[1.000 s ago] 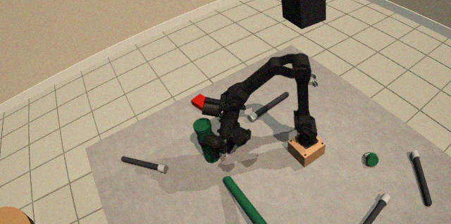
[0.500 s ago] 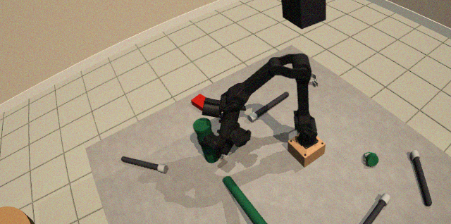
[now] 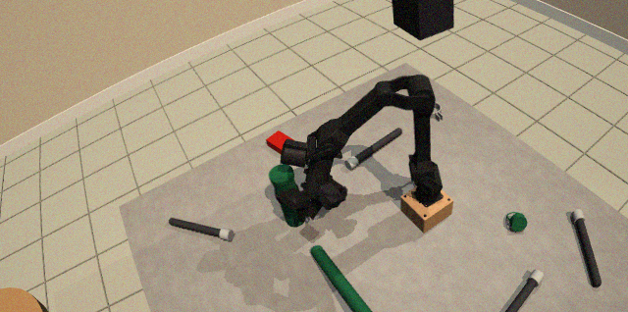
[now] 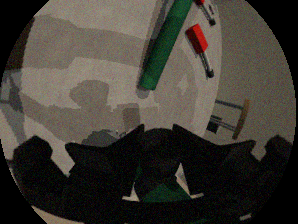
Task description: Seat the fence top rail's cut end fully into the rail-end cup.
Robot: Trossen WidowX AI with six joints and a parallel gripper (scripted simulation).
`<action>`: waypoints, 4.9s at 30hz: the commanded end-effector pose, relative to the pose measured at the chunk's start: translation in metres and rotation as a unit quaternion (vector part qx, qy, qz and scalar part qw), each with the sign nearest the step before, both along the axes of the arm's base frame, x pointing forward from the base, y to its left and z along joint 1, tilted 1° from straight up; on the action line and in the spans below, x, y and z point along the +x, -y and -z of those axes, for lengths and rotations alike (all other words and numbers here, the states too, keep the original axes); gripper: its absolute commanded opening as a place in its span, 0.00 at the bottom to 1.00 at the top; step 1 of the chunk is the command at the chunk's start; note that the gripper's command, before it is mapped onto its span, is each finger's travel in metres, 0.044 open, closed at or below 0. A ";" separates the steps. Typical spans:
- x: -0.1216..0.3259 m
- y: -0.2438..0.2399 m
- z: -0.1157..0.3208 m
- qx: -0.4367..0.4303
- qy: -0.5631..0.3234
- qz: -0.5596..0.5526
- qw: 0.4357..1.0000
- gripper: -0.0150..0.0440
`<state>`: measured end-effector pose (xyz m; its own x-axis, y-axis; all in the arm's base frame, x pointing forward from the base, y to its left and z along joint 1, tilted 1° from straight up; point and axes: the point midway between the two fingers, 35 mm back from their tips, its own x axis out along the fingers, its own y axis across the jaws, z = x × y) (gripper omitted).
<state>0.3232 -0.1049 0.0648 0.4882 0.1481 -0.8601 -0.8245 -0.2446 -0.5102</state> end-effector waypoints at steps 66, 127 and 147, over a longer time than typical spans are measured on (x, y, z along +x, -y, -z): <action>0.026 -0.004 -0.001 0.001 0.000 0.139 0.990 0.30; 0.007 -0.158 -0.133 0.356 -0.087 0.649 0.667 1.00; 0.019 -0.170 -0.089 0.348 -0.136 0.895 0.243 1.00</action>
<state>0.3366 0.0589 0.1781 0.3899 0.0913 -0.9163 0.2339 0.9526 0.1944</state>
